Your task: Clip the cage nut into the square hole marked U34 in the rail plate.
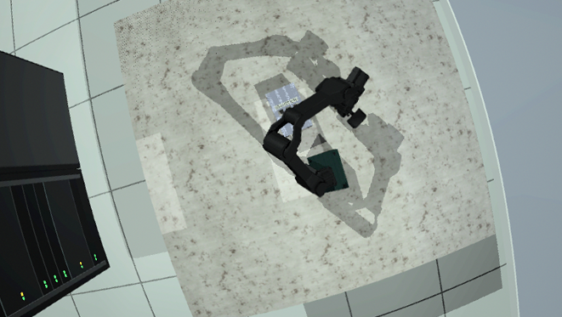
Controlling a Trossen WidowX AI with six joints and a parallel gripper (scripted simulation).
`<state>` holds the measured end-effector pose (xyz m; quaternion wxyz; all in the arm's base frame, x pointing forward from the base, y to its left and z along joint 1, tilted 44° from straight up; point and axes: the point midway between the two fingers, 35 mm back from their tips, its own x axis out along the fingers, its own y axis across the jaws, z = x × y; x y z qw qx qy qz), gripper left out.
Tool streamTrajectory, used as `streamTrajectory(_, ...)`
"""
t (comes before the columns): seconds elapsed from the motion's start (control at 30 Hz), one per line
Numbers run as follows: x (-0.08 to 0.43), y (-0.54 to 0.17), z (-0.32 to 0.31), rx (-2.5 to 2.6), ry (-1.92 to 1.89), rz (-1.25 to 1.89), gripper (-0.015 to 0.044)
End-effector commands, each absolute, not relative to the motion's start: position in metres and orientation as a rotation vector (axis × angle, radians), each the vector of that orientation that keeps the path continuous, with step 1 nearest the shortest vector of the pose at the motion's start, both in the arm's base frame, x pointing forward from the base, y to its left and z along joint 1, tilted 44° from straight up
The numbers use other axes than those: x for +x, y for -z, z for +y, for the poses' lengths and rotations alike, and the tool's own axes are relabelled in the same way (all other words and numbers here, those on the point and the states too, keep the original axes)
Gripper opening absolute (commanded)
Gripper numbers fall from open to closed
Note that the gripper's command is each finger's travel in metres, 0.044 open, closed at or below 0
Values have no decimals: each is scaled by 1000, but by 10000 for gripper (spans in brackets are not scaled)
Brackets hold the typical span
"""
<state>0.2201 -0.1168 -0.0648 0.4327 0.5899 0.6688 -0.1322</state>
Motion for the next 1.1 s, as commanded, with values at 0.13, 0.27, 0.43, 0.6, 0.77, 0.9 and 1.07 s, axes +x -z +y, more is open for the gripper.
streamTrajectory(0.13, 220, 65, -117, 1470, 330, 1667, 27)
streamTrajectory(0.27, 220, 58, -124, 1467, 335, 1668, 27)
streamTrajectory(0.43, 219, 40, -143, 1469, 336, 1666, 27)
streamTrajectory(0.6, 215, 17, -162, 1473, 334, 1665, 27)
streamTrajectory(0.77, 215, 13, -165, 1473, 334, 1665, 27)
streamTrajectory(0.9, 214, 3, -176, 1473, 335, 1665, 27)
streamTrajectory(1.07, 213, -11, -189, 1473, 335, 1665, 27)
